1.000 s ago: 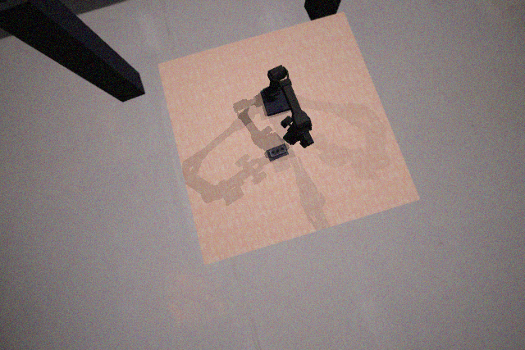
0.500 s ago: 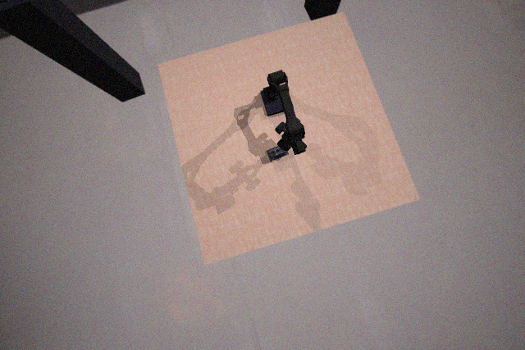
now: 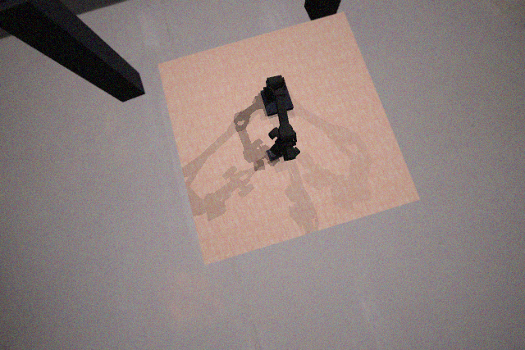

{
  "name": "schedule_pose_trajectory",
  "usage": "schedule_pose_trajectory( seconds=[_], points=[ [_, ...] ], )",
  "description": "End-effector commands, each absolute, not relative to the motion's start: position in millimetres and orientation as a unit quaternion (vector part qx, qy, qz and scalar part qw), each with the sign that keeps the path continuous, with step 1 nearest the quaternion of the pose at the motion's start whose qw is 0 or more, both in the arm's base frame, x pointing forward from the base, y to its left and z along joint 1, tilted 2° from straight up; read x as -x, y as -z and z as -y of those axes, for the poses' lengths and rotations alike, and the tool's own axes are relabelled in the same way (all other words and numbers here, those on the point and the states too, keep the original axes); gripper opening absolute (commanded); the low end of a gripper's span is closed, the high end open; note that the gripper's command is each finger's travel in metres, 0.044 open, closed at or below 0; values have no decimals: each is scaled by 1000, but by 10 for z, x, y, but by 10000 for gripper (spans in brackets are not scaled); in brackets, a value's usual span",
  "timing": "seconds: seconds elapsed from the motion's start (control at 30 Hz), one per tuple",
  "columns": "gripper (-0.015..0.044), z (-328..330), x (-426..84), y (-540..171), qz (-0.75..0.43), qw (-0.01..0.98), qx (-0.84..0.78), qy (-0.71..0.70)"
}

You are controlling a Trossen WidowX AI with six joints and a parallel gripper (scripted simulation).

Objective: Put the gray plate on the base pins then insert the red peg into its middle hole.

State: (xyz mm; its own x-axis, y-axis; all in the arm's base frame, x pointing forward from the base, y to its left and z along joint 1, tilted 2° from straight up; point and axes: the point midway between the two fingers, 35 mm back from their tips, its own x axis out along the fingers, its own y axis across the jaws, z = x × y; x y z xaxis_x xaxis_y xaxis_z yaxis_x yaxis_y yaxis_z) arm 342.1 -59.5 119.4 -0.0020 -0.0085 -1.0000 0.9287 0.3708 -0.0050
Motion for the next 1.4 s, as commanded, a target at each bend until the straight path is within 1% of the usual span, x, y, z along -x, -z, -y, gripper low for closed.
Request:
schedule_pose_trajectory(
  seconds=[0.0,0.27,1.37],
  points=[
    [0,709,-3453,-1208,-583,589,-392,398],
    [0,938,-3489,-1202,-583,589,-393,398],
    [0,929,-3487,-1203,-583,589,-393,398]
  ],
)
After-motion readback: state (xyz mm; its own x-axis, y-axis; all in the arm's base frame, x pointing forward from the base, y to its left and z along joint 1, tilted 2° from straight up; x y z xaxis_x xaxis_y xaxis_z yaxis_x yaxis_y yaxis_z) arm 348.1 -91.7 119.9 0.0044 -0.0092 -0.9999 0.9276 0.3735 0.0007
